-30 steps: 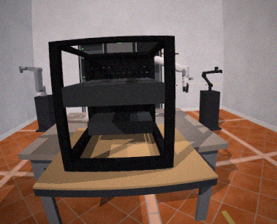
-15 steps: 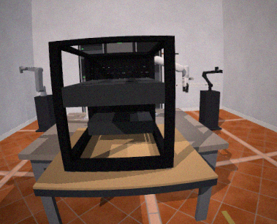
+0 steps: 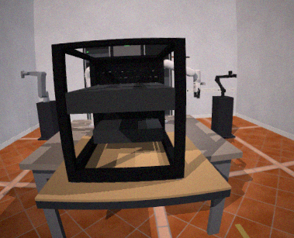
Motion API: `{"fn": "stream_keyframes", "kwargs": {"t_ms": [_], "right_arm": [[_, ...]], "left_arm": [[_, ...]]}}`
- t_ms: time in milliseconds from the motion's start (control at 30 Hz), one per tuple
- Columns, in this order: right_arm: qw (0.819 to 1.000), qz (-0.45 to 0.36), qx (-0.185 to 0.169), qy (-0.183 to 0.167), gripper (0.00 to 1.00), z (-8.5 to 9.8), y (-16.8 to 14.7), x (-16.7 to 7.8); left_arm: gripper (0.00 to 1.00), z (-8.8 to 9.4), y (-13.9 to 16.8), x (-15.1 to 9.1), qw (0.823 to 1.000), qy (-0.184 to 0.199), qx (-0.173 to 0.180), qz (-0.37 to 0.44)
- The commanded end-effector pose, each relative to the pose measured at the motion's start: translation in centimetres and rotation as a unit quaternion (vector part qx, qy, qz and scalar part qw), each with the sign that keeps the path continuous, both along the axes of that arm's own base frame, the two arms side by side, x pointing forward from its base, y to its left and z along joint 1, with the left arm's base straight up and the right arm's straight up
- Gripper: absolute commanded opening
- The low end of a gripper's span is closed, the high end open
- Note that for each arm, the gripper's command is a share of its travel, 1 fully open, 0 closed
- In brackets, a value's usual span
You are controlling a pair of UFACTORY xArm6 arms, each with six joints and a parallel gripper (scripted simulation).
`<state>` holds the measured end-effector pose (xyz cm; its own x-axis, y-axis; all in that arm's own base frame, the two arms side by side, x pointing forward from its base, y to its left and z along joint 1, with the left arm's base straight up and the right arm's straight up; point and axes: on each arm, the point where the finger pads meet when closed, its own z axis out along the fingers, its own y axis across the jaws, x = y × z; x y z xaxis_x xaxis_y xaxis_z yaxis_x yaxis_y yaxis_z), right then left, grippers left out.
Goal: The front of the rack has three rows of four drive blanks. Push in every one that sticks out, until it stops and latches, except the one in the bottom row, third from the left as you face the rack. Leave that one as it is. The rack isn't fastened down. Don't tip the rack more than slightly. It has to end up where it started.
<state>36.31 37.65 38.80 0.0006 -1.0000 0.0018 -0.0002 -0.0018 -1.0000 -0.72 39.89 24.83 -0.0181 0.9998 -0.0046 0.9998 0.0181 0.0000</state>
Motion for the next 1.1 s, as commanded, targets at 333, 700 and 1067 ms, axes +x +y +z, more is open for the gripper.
{"fn": "stream_keyframes", "kwargs": {"t_ms": [333,700,1067], "right_arm": [[1.000,0.002,0.001,0.000,0.00,2.3,-4.9,-1.3],[1.000,0.002,0.001,0.000,0.00,2.6,-5.5,-1.5],[1.000,0.002,0.001,0.000,0.00,2.6,-5.5,2.5]], "left_arm": [[1.00,0.2,0.1,0.0,1.000,0.000,0.002,0.000],[1.00,0.2,0.1,0.0,1.000,0.000,0.002,0.000],[1.00,0.2,0.1,0.0,1.000,0.000,0.002,0.000]]}}
